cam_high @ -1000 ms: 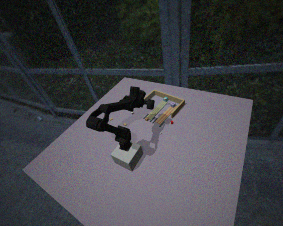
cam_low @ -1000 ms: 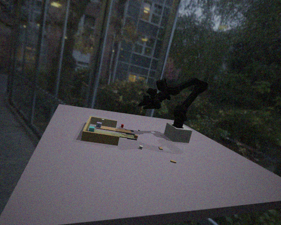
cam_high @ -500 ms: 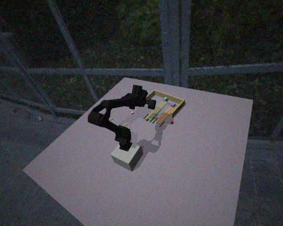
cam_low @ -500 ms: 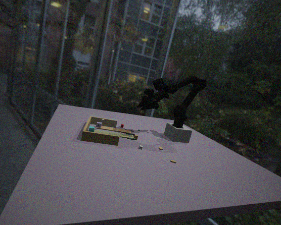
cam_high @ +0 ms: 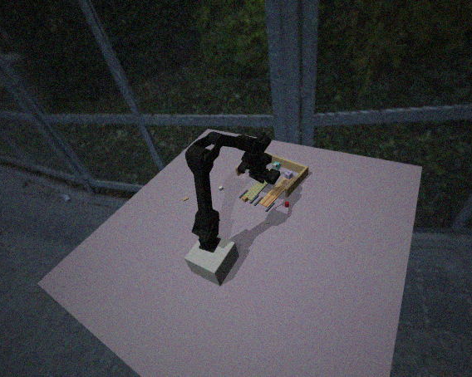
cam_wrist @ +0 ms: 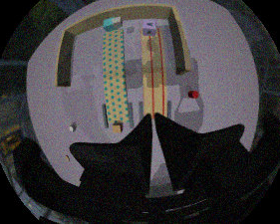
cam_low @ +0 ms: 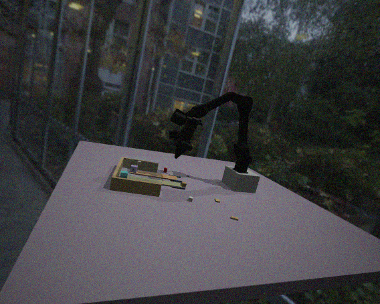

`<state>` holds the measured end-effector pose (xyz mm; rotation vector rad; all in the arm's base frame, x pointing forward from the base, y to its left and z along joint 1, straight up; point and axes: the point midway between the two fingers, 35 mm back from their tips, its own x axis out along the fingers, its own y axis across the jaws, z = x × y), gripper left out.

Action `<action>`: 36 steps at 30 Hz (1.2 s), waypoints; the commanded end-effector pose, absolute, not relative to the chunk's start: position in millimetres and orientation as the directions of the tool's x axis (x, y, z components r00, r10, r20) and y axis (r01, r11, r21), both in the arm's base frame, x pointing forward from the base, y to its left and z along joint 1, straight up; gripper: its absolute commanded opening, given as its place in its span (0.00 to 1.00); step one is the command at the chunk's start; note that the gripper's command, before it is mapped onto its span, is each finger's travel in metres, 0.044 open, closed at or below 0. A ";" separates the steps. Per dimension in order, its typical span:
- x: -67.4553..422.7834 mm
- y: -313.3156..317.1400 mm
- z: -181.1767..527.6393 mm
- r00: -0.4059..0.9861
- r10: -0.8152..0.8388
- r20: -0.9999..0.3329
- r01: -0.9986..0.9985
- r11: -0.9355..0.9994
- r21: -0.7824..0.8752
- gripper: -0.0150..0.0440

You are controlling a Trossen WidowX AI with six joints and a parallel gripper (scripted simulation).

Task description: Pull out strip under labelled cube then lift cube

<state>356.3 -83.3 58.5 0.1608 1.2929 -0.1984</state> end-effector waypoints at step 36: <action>358.3 -101.3 -20.3 0.035 -0.007 -0.999 0.295 0.955 0.004 0.25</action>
